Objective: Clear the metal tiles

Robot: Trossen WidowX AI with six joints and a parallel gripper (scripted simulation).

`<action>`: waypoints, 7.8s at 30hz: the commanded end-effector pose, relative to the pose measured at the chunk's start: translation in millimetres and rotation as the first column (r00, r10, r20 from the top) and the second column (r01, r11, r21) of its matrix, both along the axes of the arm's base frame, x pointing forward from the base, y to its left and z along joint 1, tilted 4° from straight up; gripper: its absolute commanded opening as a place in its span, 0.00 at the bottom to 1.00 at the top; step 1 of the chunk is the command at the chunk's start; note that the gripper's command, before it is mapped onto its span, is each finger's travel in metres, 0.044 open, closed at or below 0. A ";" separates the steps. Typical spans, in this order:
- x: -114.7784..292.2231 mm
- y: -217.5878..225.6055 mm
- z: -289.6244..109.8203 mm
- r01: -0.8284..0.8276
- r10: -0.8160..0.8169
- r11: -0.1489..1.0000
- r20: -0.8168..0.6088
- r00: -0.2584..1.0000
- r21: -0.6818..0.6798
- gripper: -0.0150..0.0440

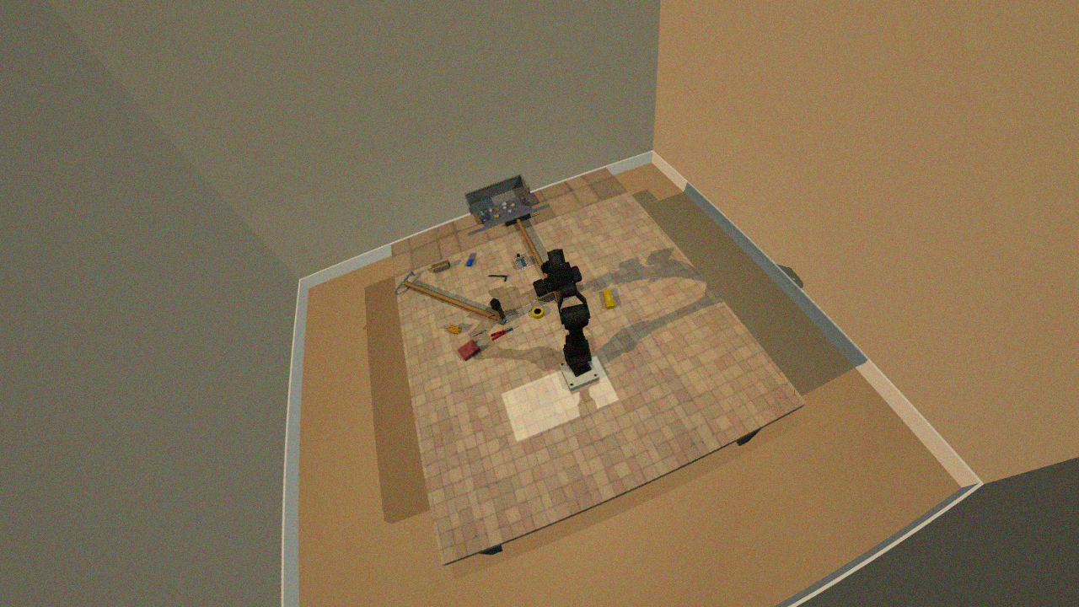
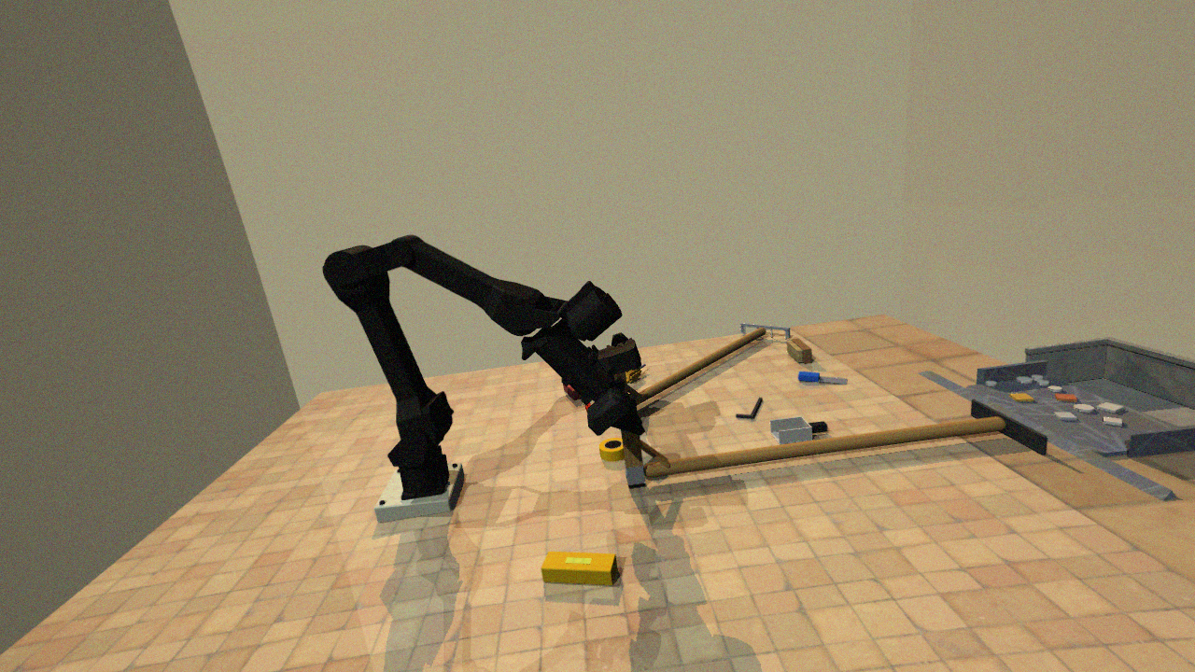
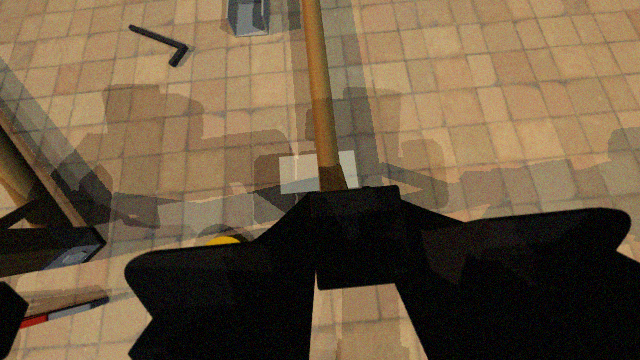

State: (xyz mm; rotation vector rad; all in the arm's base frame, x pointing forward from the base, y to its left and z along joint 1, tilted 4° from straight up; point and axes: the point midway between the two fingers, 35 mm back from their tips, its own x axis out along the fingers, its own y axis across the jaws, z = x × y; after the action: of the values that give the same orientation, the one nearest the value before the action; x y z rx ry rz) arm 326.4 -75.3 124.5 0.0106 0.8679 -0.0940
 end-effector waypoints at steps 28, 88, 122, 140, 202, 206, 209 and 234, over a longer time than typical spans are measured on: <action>52.0 -5.3 6.3 0.010 -0.010 1.000 0.029 1.000 -0.005 0.25; 140.9 -23.7 21.1 0.010 -0.010 1.000 0.036 0.999 -0.007 0.25; 189.6 -28.8 24.1 0.010 -0.010 1.000 0.040 0.999 -0.007 0.25; 194.4 -28.7 19.1 0.006 -0.005 1.000 0.028 1.000 -0.005 0.25; 107.3 -27.9 30.5 0.008 -0.008 1.000 0.033 0.999 -0.006 0.25; 101.0 -27.6 30.2 0.008 -0.008 1.000 0.033 0.999 -0.006 0.25; 96.2 -27.3 29.8 0.008 -0.008 1.000 0.034 0.999 -0.006 0.25; 56.5 -23.4 24.2 0.009 -0.008 1.000 0.035 0.999 -0.007 0.25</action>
State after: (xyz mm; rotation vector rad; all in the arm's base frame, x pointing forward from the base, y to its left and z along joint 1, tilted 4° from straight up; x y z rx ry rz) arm 386.5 -100.0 142.8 0.0146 0.8550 -0.1092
